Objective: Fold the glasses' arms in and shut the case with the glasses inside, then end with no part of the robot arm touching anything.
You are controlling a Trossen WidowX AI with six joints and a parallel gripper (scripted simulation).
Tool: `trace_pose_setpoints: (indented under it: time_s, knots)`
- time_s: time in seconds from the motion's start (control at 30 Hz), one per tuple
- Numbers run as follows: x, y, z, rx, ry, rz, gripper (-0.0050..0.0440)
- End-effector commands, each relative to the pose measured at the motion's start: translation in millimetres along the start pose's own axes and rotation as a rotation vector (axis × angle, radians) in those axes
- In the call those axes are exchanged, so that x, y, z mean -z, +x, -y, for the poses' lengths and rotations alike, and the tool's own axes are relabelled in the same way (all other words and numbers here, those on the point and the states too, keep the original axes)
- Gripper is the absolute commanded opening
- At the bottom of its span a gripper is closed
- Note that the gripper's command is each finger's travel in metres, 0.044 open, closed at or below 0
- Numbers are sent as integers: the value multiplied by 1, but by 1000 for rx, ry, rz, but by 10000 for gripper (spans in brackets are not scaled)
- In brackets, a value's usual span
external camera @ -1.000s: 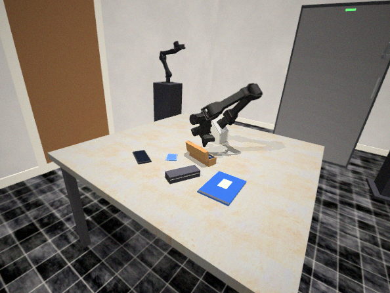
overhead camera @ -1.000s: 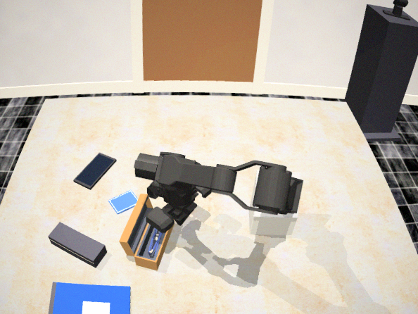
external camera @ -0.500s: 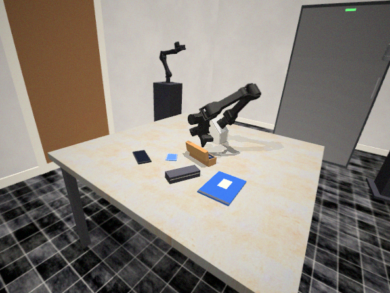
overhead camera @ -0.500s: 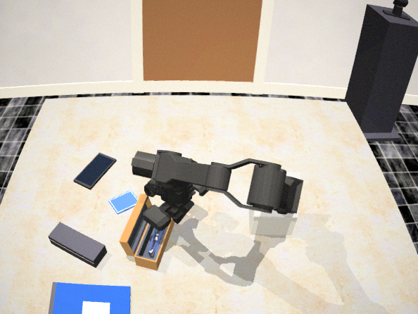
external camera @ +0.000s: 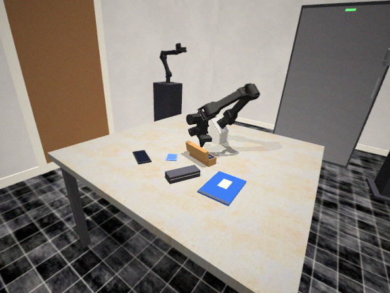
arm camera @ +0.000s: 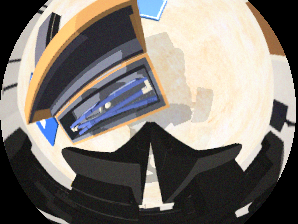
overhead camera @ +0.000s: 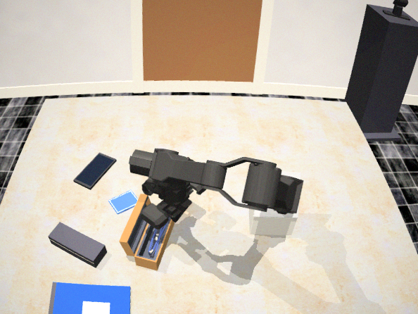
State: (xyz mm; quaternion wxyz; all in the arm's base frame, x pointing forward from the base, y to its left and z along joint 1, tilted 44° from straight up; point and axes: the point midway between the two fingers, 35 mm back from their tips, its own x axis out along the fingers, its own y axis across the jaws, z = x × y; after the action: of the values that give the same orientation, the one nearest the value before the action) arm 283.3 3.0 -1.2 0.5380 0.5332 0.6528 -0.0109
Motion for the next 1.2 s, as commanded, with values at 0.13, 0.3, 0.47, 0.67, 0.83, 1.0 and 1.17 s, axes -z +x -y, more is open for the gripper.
trace_pose_setpoints:
  time_s: [0.13, 0.3, 0.47, 0.67, 0.83, 1.0, 1.17]
  knots:
    - [-6, 0, -1, 0, 0, 0, 0]
    - [-10, 0, -1, 0, 0, 0, 0]
    - [-13, 0, -1, 0, 0, 0, 0]
    - [-13, 0, -1, 0, 0, 0, 0]
    - [-13, 0, -1, 0, 0, 0, 0]
    - [-13, 0, -1, 0, 0, 0, 0]
    - [-13, 0, -1, 0, 0, 0, 0]
